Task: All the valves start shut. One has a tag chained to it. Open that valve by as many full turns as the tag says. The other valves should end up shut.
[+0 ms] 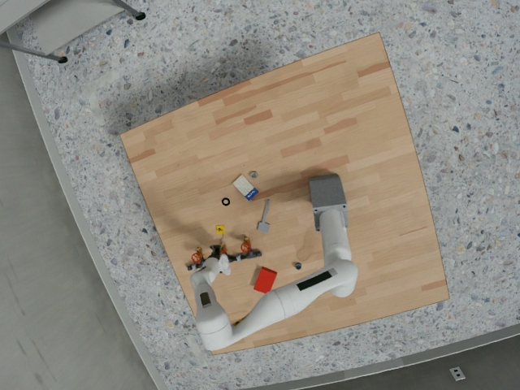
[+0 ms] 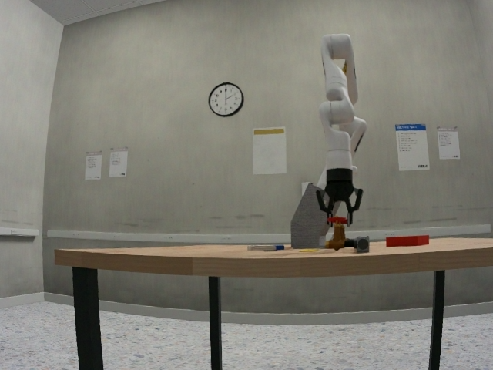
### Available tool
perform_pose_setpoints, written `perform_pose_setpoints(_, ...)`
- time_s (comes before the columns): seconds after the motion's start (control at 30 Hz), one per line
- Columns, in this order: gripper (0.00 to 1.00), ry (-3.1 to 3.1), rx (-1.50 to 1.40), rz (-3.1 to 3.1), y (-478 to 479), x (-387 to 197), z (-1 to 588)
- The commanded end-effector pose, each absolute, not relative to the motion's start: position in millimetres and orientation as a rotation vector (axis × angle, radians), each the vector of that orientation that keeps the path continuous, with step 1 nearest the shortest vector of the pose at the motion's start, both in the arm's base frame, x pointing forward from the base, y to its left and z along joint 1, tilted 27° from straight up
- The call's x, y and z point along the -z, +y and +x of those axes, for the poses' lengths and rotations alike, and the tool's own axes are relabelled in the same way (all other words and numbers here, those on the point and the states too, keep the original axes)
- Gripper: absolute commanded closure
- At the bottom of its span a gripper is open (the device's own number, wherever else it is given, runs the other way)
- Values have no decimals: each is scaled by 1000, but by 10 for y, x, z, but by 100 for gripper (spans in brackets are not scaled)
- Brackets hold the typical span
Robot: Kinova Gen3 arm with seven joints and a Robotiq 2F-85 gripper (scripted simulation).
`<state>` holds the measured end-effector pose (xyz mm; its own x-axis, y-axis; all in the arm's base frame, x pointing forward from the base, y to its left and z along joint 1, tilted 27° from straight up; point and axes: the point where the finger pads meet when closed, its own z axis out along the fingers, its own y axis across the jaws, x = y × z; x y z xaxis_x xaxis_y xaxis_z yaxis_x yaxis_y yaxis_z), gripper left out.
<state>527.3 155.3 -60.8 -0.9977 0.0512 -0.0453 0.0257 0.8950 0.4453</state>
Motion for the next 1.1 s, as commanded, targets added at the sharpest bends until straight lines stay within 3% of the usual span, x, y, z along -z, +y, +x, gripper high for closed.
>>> perform_pose_setpoints(0.0, 48, 2964, -708, -150, 1547, 602, 5278)
perform_pose_setpoints(0.43, 48, 2614, -591, -1102, 1547, 602, 5278)
perform_pose_setpoints(1.07, 48, 2144, -457, -1733, 1548, 602, 5277)
